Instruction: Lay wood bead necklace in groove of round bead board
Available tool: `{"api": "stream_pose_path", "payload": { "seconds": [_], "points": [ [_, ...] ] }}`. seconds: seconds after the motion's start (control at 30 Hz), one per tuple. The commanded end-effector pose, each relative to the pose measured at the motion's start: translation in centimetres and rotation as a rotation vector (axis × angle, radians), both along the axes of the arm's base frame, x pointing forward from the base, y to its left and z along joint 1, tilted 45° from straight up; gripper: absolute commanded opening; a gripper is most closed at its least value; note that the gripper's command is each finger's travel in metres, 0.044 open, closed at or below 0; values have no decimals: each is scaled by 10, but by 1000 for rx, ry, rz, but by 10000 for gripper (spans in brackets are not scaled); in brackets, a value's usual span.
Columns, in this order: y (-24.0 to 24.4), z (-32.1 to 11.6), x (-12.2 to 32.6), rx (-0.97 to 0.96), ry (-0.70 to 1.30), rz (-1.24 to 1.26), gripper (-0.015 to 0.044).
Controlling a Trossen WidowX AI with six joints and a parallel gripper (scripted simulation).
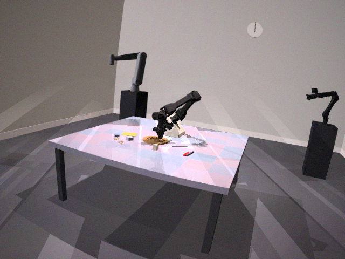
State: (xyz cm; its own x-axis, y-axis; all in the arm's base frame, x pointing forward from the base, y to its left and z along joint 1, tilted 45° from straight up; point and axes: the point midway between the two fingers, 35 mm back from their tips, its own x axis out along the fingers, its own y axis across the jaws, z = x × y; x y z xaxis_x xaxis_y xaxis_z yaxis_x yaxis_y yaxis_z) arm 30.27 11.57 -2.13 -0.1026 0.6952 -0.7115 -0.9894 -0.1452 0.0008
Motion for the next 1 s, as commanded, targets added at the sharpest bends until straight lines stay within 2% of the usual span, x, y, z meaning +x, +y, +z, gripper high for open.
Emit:
{"api": "stream_pose_path", "payload": {
  "seconds": [0.0, 0.4, 0.57, 0.97],
  "points": [
    [5, -7, -5, 3, 19, 2, 120],
    [10, -12, -7, 4, 22, 3, 120],
    [9, -10, -5, 0, 13, 4, 0],
    [9, -10, -5, 0, 13, 4, 0]
  ]
}}
